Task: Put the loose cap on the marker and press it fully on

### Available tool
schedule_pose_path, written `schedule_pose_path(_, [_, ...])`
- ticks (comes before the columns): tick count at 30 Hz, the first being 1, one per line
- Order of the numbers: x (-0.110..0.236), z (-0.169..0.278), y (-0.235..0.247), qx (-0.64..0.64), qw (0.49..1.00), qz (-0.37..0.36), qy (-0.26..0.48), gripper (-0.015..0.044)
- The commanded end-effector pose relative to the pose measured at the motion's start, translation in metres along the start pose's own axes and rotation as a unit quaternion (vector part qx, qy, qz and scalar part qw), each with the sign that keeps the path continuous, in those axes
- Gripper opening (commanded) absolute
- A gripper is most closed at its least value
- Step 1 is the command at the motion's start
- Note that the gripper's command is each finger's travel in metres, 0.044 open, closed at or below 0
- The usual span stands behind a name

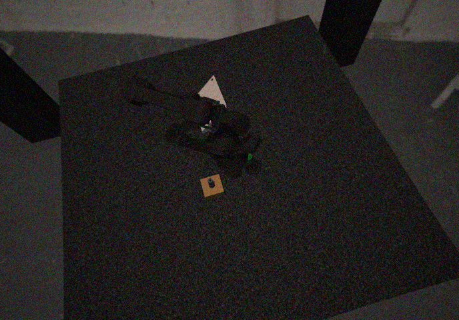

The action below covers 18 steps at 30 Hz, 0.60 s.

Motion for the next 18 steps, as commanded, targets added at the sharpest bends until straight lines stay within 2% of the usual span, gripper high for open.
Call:
schedule_pose_path(1, [-0.027,0.048,-0.009,0.152,0.983,0.085,0.057,0.0248])
schedule_pose_path(6, [-0.047,0.092,-0.031,0.312,0.923,0.180,0.132,0.0248])
schedule_pose_path(12, [-0.050,0.093,-0.033,0.318,0.920,0.183,0.135,0.0248])
schedule_pose_path(16, [-0.078,0.091,-0.047,0.318,0.920,0.184,0.135,0.0248])
schedule_pose_path(18, [-0.080,0.091,-0.048,0.318,0.920,0.184,0.135,0.0248])
Point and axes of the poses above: the point midway between the two fingers, 35 mm back from their tips, its own x axis back along the fingers, its own y axis across the jaws, z = x × y, the point moved 1 cm from there along x, back along the fingers, and after that the axes turned 13 degrees about -x, right-handed, at the moved point
